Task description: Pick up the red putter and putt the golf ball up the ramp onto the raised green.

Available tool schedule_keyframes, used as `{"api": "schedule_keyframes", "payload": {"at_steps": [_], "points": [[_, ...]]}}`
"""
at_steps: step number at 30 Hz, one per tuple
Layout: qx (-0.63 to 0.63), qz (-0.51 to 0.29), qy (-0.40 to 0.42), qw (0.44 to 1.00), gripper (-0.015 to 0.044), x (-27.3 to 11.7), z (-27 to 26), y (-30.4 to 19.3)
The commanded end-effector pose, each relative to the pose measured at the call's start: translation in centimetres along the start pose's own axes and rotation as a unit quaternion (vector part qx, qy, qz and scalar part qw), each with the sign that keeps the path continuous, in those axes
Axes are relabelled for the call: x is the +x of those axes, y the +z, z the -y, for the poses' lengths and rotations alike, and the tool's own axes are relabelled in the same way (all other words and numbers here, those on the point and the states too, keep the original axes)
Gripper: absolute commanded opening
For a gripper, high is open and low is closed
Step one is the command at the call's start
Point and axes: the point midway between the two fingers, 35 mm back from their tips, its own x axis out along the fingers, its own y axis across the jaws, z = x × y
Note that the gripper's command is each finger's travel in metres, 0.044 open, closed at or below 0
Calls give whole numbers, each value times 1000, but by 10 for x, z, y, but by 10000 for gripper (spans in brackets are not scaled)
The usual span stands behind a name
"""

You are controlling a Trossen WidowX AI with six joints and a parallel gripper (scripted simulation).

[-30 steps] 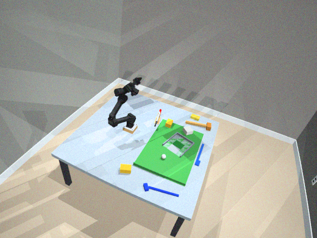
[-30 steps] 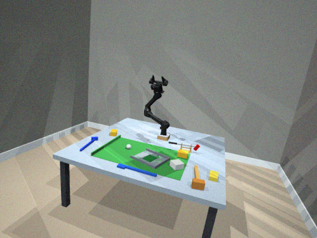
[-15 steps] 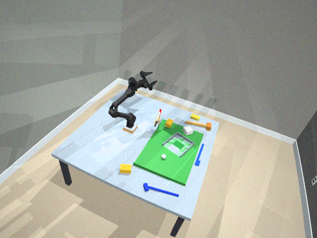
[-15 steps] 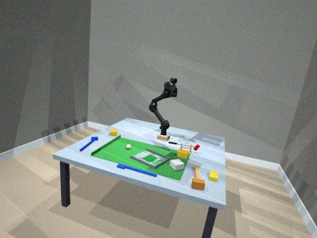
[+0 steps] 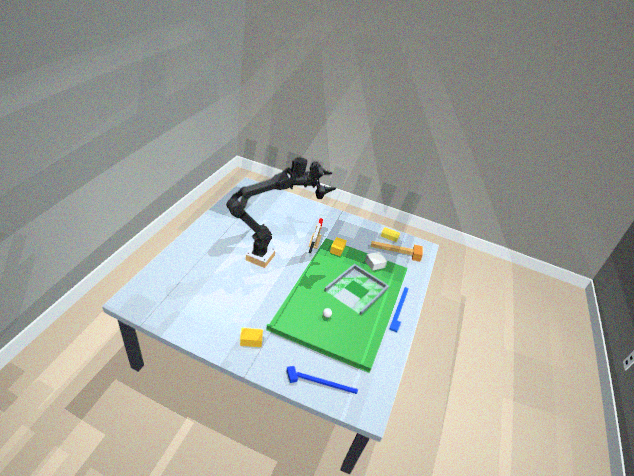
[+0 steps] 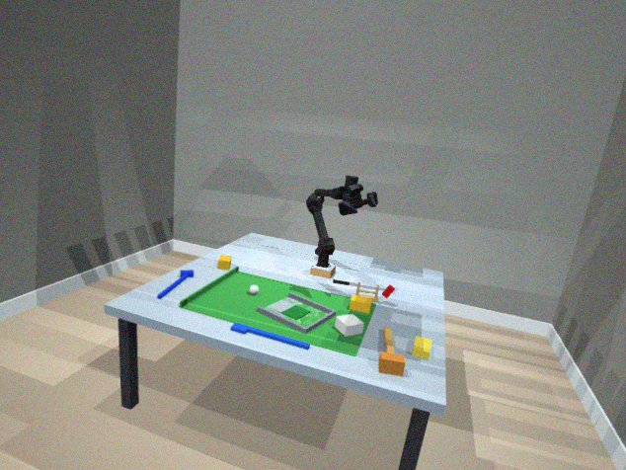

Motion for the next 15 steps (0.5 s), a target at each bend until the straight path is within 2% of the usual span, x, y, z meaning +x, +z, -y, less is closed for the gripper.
{"api": "schedule_keyframes", "payload": {"at_steps": [1, 8, 15], "points": [[-168, -136, -20, 976, 440, 32, 29, -65], [-338, -314, 20, 887, 440, 47, 74, -146], [-434, -466, 133, 760, 440, 32, 117, -220]]}}
